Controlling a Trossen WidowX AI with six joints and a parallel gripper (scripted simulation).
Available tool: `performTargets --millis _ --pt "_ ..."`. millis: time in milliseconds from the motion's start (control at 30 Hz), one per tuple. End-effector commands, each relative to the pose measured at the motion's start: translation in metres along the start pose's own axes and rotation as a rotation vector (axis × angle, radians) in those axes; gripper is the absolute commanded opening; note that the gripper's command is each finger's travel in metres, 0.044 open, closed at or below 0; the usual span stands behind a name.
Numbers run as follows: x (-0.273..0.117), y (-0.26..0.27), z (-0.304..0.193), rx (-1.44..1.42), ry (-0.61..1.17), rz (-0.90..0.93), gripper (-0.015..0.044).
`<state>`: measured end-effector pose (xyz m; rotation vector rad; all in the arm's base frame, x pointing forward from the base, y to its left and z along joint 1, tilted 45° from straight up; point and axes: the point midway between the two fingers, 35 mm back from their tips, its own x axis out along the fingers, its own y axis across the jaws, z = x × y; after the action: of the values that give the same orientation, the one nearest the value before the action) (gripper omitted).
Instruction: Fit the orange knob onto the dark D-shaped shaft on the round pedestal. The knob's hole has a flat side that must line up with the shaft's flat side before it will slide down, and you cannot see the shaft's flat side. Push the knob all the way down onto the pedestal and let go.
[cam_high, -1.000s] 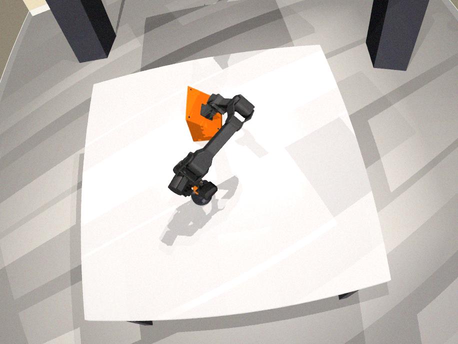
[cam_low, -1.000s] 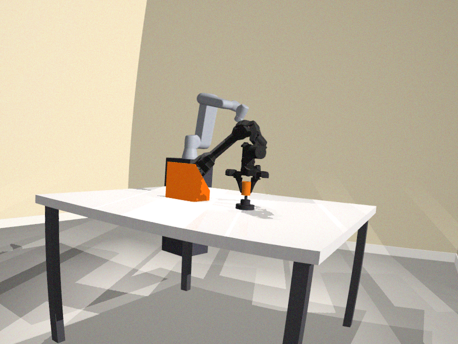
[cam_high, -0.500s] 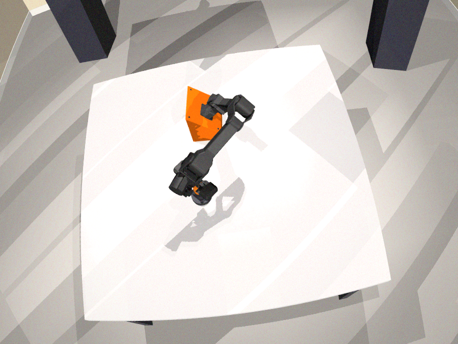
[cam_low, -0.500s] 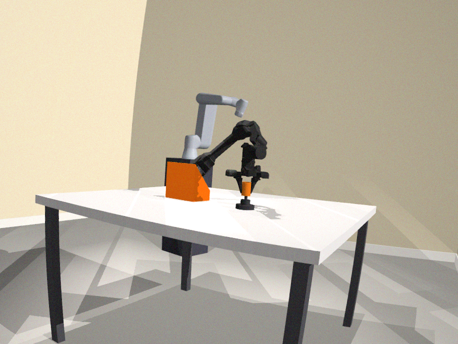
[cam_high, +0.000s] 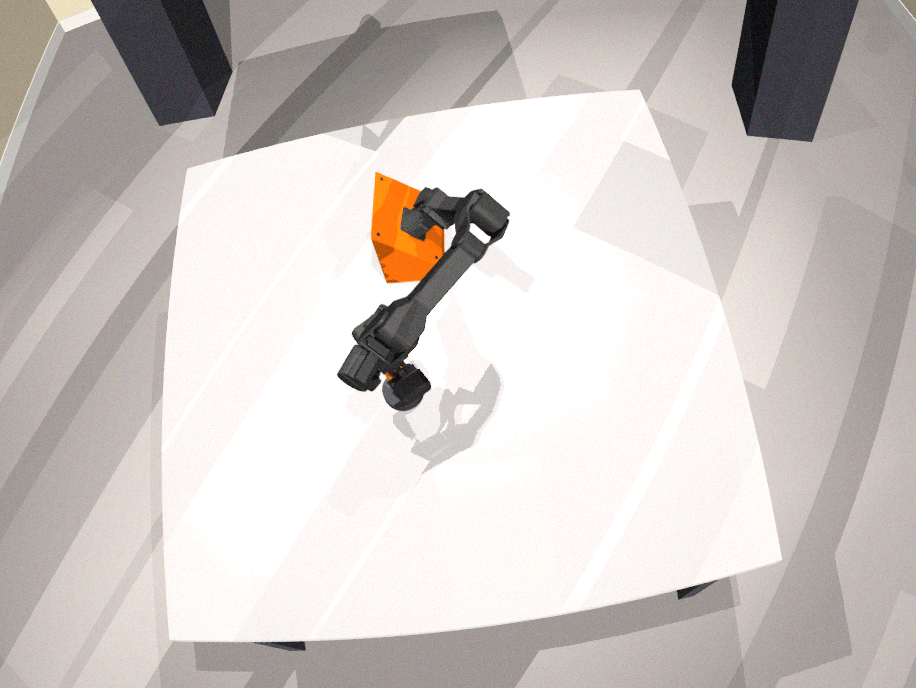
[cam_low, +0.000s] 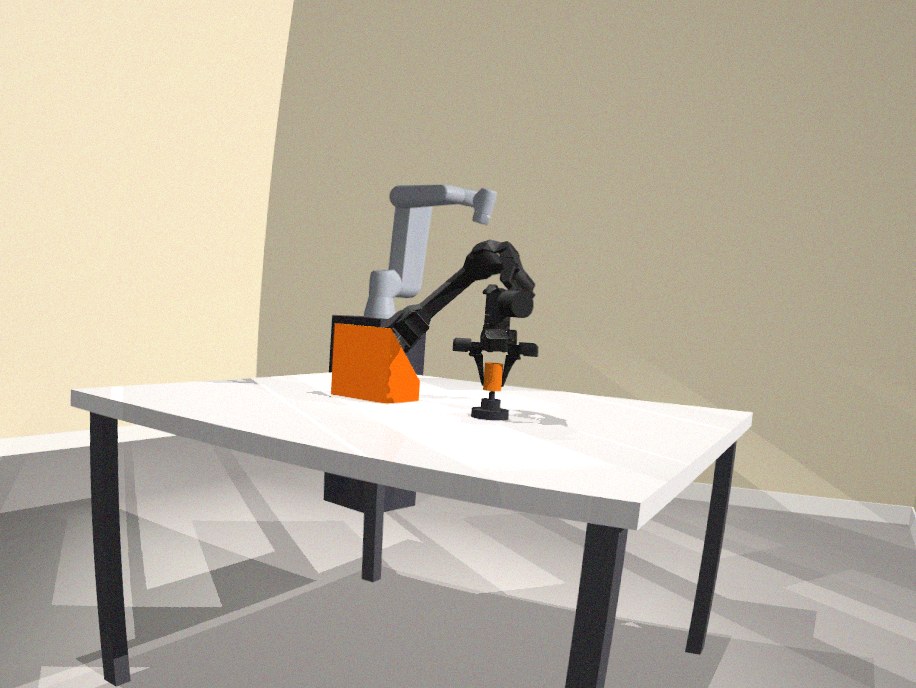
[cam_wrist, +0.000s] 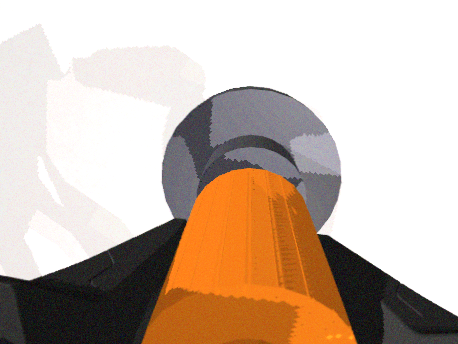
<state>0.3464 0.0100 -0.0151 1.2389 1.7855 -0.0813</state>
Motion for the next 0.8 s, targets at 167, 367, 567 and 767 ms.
performTargets --millis 167,367,567,767 --pt "0.0025 -0.0018 0.0015 0.028 -0.003 0.003 0.0000" --pt "0.0036 -0.0008 0.0009 0.028 -0.003 0.003 0.0000" --pt "0.0018 -0.0007 0.0008 0.028 -0.003 0.003 0.0000" --pt "-0.0020 0.0014 -0.0006 0.037 -0.003 0.003 0.0000"
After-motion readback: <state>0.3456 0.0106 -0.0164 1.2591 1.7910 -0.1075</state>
